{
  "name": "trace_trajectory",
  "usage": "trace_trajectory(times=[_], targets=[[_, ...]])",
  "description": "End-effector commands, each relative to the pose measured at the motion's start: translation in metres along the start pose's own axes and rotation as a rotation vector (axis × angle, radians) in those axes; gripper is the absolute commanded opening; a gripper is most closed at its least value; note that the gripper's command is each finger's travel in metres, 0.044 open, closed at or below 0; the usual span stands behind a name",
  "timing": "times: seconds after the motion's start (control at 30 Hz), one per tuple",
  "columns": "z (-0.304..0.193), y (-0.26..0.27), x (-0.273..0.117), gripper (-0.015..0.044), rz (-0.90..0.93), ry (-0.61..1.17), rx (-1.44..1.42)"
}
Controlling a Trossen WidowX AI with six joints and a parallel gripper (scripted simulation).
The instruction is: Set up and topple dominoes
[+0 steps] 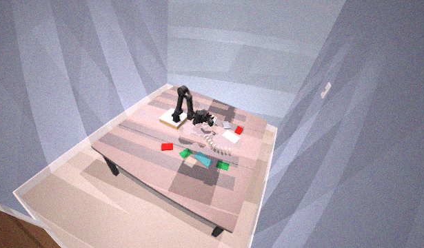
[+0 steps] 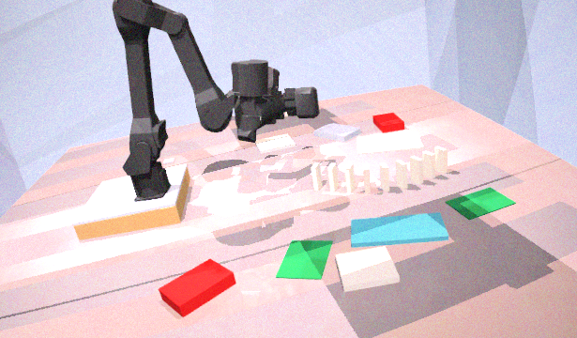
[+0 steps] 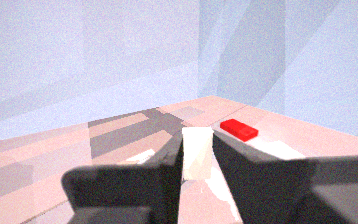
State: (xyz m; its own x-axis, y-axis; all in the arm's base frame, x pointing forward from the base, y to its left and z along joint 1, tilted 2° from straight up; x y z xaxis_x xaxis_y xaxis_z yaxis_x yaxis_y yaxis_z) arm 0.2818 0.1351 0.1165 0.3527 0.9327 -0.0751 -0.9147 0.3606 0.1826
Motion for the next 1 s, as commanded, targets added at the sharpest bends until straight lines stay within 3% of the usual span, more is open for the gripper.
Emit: trace_trajectory(times=[0.0,0.97], targets=[[-0.009,-0.003,0.002,0.0107,0.005,0.007,-0.001],[-0.083,-0.016,0.015,0.0107,0.015,0.050,-0.023]])
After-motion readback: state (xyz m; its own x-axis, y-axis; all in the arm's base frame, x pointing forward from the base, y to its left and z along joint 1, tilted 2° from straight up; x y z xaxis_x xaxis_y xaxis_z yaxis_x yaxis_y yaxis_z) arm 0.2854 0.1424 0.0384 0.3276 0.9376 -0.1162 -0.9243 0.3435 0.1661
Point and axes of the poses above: the point midway between the two fingers, 35 mm back from their tips, its own x axis out along the fingers, its own y axis across the jaws, z = x × y, the point moved 2 cm from there along -x, back along the fingers, and after that the axes turned 10 degrees about x, right-handed, at the moved point
